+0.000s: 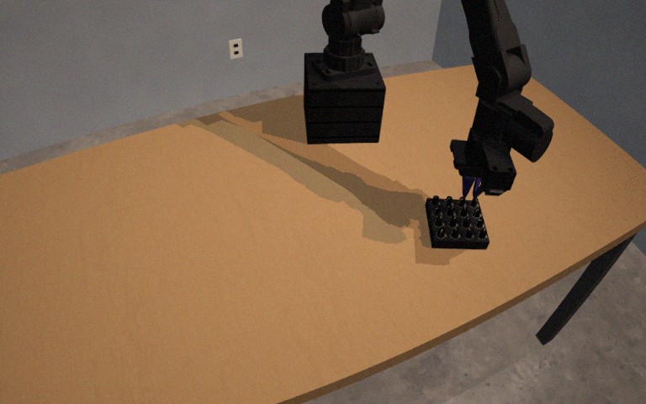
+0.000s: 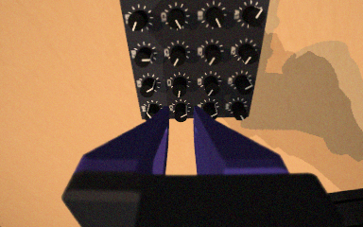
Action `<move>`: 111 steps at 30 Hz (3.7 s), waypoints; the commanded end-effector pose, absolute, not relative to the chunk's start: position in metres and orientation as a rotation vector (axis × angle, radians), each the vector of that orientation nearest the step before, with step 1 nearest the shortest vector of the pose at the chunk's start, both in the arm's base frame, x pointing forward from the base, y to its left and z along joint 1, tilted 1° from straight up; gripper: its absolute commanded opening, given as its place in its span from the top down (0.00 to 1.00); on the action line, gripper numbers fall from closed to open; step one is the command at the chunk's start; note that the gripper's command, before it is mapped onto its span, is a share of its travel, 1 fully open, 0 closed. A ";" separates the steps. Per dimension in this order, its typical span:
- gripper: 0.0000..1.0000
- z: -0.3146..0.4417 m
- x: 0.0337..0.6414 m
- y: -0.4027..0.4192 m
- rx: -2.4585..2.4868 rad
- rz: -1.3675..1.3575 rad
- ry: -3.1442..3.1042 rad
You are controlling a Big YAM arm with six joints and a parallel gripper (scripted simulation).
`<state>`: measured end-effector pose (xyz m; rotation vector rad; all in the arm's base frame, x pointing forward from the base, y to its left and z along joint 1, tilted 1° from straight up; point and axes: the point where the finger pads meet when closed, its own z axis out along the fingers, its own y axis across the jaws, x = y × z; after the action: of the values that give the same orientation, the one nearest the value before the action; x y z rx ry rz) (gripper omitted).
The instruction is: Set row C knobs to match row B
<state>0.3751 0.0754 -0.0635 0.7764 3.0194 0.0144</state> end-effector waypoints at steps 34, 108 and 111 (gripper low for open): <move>0.82 -0.042 0.396 0.082 0.060 0.019 3.072; 0.82 -0.029 0.395 0.085 -1.859 -0.043 2.461; 0.82 -0.029 0.395 0.085 -1.859 -0.043 2.461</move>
<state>0.3757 0.0772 -0.0473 -1.8612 2.5168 -0.0173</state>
